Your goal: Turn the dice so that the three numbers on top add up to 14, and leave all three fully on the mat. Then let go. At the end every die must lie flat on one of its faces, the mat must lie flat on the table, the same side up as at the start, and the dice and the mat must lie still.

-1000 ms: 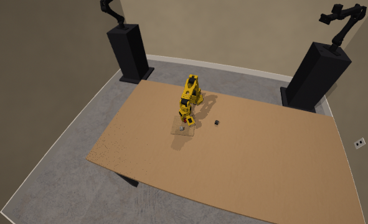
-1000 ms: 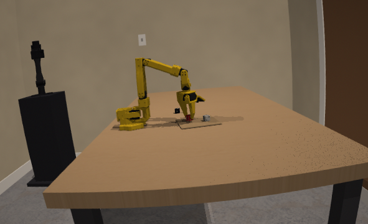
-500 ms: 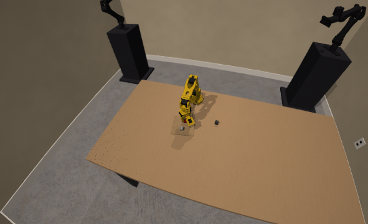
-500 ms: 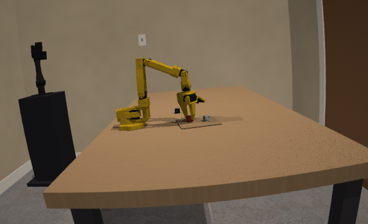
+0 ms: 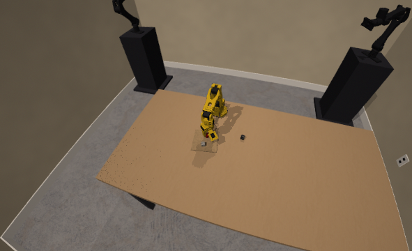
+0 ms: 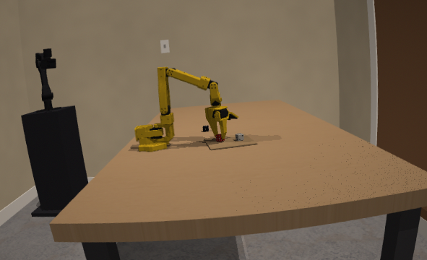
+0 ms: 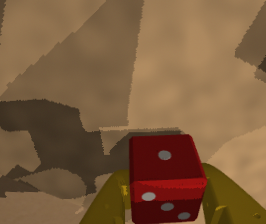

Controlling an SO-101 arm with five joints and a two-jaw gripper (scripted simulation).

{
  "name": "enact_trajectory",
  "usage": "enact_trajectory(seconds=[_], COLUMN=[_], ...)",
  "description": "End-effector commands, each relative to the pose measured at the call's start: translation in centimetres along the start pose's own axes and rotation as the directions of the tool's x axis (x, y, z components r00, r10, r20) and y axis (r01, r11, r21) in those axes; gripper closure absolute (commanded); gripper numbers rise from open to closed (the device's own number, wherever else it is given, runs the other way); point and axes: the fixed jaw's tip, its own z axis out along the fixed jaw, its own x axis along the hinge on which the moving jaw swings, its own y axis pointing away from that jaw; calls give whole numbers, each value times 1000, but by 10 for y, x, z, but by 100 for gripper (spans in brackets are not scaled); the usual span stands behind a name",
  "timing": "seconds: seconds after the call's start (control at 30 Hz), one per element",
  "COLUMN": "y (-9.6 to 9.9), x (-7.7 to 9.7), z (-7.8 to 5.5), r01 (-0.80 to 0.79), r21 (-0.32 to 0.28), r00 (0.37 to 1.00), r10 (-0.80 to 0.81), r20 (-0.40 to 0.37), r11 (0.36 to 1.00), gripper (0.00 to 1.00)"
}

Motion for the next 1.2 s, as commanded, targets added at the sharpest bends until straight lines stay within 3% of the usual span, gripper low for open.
enact_trajectory(seconds=[0.0, 0.73, 1.17], y=[0, 0, -1], x=[-3, -3, -3], z=[-1, -1, -3], r01=[3, 3, 3], r21=[12, 12, 12], r00=[1000, 1000, 1000], r10=[-4, -4, -4], r20=[12, 12, 12], r11=[1000, 1000, 1000], gripper=[89, 72, 71])
